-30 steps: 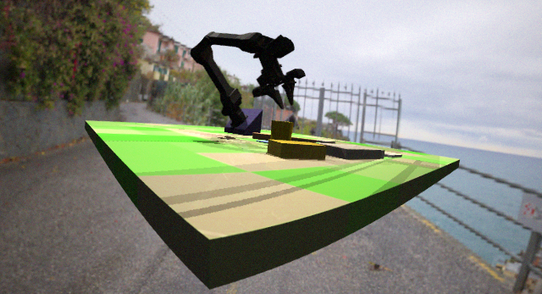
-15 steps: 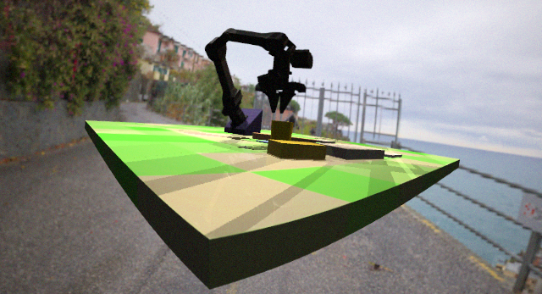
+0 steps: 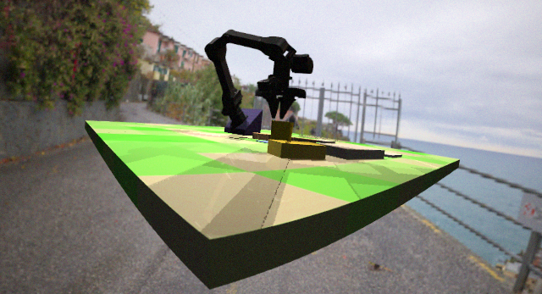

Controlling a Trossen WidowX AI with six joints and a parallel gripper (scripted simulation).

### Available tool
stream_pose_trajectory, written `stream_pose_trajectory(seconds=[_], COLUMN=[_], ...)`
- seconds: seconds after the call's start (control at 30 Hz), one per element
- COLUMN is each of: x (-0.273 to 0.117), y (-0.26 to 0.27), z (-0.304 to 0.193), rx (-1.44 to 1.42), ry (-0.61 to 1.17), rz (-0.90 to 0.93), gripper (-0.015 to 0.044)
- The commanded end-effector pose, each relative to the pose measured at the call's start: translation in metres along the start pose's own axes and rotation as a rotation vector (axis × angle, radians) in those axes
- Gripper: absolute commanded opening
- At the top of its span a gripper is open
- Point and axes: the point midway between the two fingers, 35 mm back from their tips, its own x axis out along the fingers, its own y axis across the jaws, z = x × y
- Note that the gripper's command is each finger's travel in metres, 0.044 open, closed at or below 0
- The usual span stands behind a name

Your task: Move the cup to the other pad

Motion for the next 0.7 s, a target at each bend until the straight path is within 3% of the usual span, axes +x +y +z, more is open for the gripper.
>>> stream_pose_trajectory(seconds=[0.0,0.67], x=[0.007,0.039], y=[0.0,-0.001], z=[0.001,0.002], rx=[-0.003,-0.003], ry=[-0.007,-0.009], rz=[-0.001,0.0], gripper=[0.0166,0.0166])
